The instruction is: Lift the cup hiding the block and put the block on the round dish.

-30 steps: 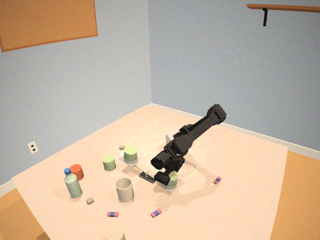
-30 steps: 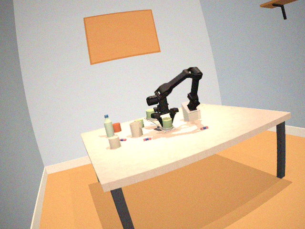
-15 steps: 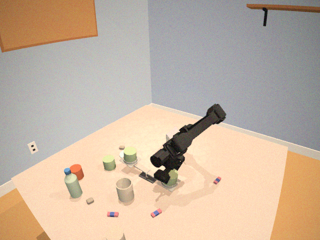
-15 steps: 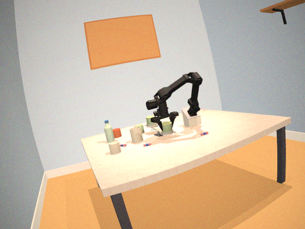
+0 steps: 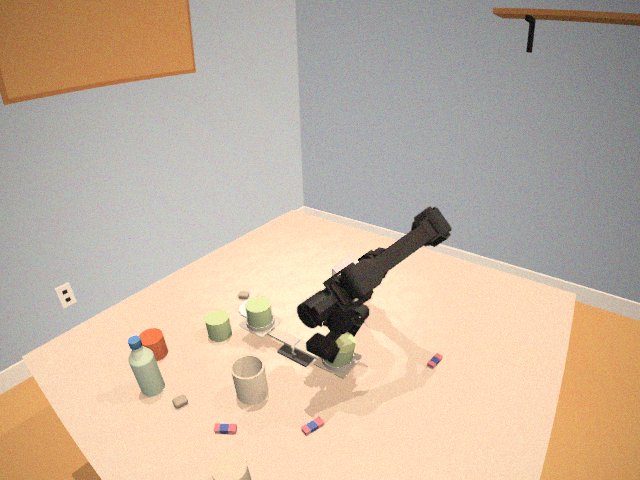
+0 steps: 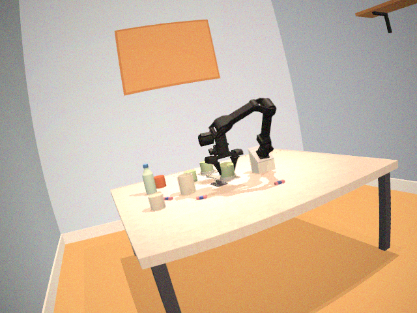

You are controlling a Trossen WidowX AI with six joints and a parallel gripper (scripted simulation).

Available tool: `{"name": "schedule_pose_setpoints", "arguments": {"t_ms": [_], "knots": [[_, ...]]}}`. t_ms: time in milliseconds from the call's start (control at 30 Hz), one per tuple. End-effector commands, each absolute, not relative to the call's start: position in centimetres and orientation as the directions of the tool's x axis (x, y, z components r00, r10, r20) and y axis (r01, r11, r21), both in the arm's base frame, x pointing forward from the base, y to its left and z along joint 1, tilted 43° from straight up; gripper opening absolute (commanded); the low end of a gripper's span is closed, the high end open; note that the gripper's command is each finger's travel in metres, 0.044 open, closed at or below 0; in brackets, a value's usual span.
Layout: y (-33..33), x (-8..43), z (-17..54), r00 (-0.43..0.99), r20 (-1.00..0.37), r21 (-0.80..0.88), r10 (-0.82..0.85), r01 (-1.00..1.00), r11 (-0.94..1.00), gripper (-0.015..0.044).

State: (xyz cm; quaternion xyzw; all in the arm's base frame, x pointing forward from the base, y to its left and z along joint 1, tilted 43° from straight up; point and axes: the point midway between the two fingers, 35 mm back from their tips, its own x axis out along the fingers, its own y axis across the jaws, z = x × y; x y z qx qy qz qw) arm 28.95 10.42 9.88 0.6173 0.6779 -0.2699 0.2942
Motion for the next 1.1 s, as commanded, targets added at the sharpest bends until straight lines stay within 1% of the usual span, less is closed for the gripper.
{"name": "schedule_pose_setpoints", "arguments": {"t_ms": [0, 1067], "knots": [[9.8, 29.5, 10.5, -0.049, -0.736, 0.013, 0.676, 0.996, 0.086, 0.0000], [6.9, 29.7, 13.4, -0.050, -0.738, 0.011, 0.673, 0.996, 0.087, 0.0000]]}}
